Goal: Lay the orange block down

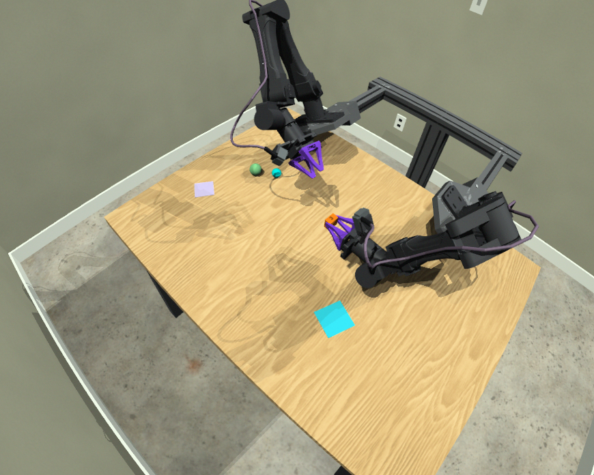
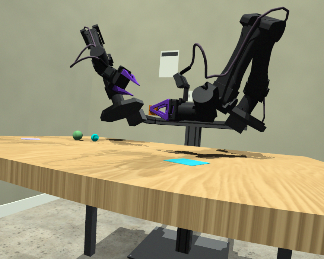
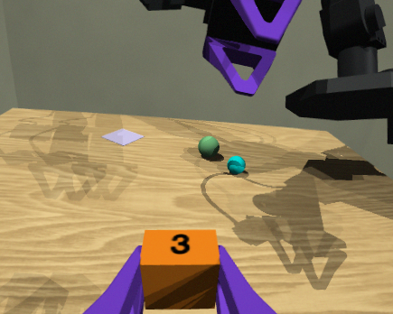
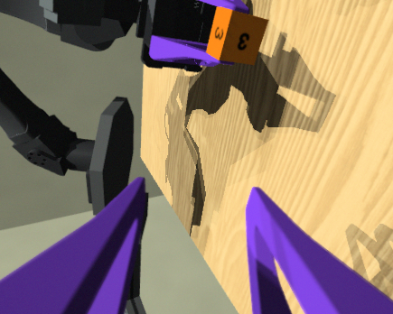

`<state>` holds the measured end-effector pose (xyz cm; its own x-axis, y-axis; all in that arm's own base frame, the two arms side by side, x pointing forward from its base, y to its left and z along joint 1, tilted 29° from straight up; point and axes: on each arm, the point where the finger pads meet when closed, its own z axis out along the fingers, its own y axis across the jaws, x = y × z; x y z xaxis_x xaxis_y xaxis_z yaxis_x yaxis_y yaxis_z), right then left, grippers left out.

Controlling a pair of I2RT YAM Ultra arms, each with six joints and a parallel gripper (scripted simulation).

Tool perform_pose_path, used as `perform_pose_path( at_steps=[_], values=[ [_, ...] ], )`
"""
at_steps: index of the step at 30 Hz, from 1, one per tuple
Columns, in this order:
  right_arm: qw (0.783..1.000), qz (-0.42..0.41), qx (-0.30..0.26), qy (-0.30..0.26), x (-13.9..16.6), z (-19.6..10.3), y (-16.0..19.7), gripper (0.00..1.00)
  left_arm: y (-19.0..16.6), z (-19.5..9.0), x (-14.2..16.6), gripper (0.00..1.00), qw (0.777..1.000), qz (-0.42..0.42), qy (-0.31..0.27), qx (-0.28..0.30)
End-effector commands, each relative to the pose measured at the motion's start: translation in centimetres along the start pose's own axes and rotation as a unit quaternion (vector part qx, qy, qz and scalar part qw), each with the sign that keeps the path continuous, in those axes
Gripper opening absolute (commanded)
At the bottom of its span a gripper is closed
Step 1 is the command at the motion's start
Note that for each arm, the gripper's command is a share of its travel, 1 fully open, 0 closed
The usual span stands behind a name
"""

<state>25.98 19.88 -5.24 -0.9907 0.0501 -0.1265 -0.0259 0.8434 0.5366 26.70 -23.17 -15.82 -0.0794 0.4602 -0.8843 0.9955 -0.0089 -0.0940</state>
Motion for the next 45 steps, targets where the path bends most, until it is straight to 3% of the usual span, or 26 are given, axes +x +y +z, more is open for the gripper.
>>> perform_pose_path(
  at_steps=[1,7,9,13,18,24,26,31,34,37,41,43,45],
  values=[
    [0.993,-0.005,0.113,0.020,3.3,-1.1,-0.2,0.46,2.7,-2.2,-0.6,0.27,0.998,0.054,-0.004,0.033],
    [0.980,-0.079,0.181,0.006,7.0,-2.9,1.3,0.46,5.7,-4.9,0.9,0.27,0.998,0.067,0.000,0.014],
    [0.980,-0.079,0.181,0.006,7.0,-2.9,1.3,0.46,5.7,-4.9,0.9,0.27,0.998,0.067,0.000,0.014],
    [0.961,-0.138,0.239,-0.020,9.4,-5.1,1.1,0.46,6.3,-6.7,1.7,0.27,0.999,0.041,0.002,0.024],
    [0.934,-0.202,0.281,-0.086,10.3,-8.6,1.4,0.46,5.8,-8.5,2.9,0.27,0.999,-0.004,0.001,0.041],
    [0.900,-0.283,0.297,-0.146,11.5,-11.6,1.5,0.46,8.5,-10.0,2.6,0.27,0.999,0.013,0.001,0.029],
    [0.900,-0.283,0.297,-0.146,11.5,-11.6,1.5,0.46,8.5,-10.0,2.6,0.27,0.999,0.013,0.001,0.029],
    [0.868,-0.357,0.279,-0.205,12.2,-14.1,2.6,0.46,10.7,-10.9,2.7,0.27,0.999,0.032,0.005,0.009],
    [0.852,-0.390,0.259,-0.235,12.5,-15.3,3.5,0.46,10.6,-10.6,3.5,0.27,0.999,0.032,0.040,0.016],
    [0.834,-0.423,0.239,-0.260,12.8,-16.2,3.7,0.46,11.1,-11.1,4.2,0.27,0.992,0.037,0.120,0.017],
    [0.823,-0.455,0.199,-0.278,13.7,-17.0,4.9,0.46,11.0,-11.4,4.2,0.27,0.973,0.052,0.225,0.024],
    [0.823,-0.455,0.199,-0.278,13.7,-17.0,4.9,0.46,11.0,-11.4,4.2,0.27,0.973,0.052,0.225,0.024],
    [0.818,-0.461,0.194,-0.284,13.7,-17.2,5.1,0.46,10.6,-11.7,4.5,0.27,0.961,0.050,0.271,0.032]
  ],
)
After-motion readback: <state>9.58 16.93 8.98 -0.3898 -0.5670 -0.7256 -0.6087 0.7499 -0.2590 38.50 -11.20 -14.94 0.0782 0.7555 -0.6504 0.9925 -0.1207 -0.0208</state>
